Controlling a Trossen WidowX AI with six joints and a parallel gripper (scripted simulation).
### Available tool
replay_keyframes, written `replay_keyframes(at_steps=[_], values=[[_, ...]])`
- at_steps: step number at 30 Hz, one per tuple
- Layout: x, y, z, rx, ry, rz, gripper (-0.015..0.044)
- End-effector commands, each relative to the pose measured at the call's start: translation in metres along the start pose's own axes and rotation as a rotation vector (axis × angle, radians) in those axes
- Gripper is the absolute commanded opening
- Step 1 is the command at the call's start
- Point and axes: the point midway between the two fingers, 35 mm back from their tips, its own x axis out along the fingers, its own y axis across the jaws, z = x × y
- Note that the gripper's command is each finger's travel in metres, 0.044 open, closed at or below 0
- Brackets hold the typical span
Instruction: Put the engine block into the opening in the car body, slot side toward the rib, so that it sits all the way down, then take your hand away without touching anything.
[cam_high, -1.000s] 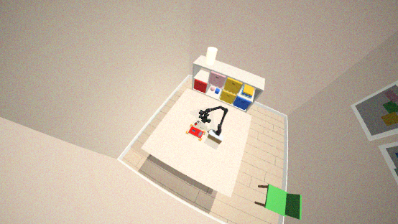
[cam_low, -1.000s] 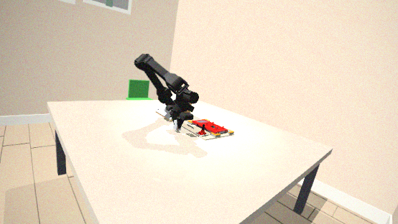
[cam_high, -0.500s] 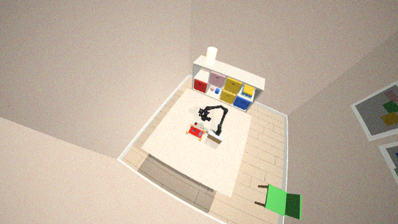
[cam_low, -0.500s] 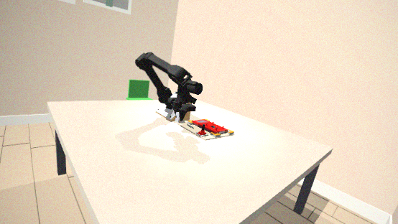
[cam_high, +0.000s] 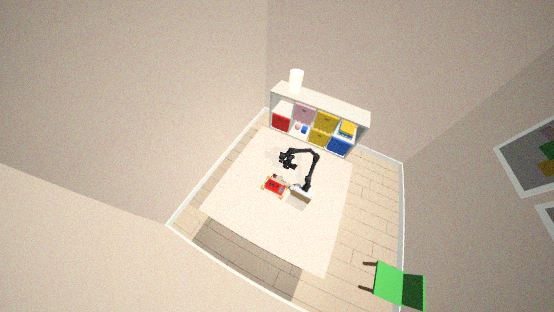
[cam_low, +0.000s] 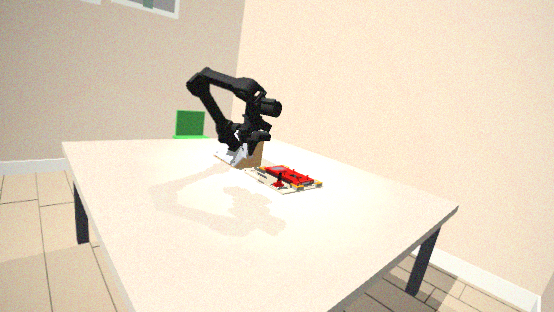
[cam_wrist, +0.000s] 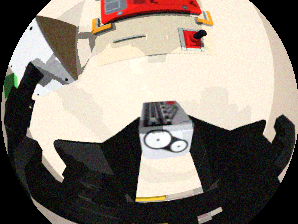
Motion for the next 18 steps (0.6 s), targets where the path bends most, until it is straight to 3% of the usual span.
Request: replay_keyframes(at_steps=[1, 8, 18], values=[[-0.013, 0.001, -0.001, 0.003, -0.001, -0.002, 0.0000], [-0.030, 0.005, -0.002, 0.002, 0.004, -0.002, 0.0000], [-0.004, 0.004, -0.002, 0.003, 0.001, -0.002, 0.0000]])
